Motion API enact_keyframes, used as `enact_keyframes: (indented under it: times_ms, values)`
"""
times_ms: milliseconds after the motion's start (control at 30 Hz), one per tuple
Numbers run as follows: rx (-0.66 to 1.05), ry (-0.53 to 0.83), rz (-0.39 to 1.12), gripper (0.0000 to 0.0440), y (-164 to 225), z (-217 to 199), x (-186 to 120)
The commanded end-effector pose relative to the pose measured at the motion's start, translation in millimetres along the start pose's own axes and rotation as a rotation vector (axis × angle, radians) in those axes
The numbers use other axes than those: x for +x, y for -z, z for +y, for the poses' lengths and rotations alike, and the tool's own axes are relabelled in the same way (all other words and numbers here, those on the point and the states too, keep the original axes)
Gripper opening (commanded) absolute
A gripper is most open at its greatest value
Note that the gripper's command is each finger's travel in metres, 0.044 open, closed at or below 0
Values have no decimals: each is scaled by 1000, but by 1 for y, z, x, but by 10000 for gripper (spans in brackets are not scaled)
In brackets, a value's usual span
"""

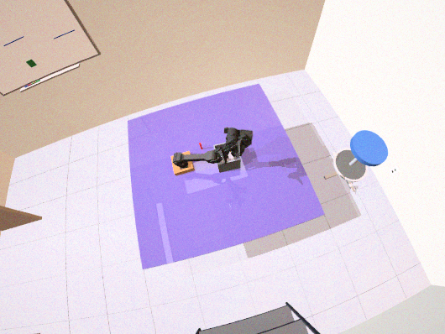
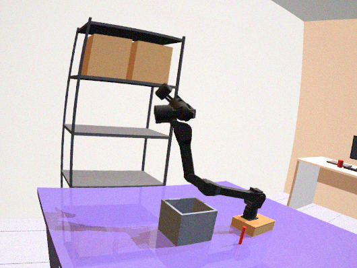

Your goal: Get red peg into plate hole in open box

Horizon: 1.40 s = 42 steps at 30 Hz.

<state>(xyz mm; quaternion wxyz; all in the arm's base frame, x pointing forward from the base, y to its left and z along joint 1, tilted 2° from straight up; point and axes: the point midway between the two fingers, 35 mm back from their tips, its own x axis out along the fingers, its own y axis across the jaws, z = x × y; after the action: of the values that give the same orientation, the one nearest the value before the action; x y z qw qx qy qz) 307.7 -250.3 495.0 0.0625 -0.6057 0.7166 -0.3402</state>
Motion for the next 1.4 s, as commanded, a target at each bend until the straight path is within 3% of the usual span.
enact_keyframes:
  times_ms: [0, 33, 667, 1000, 1367]
  values:
    - [28, -11, 18, 425, 5, 5, 5]
    - [55, -21, 37, 440, 9, 9, 10]
    - [589, -144, 407, 440, 103, 102, 72]
    - [847, -146, 643, 440, 155, 155, 77]
    - [1098, -83, 930, 440, 209, 212, 62]
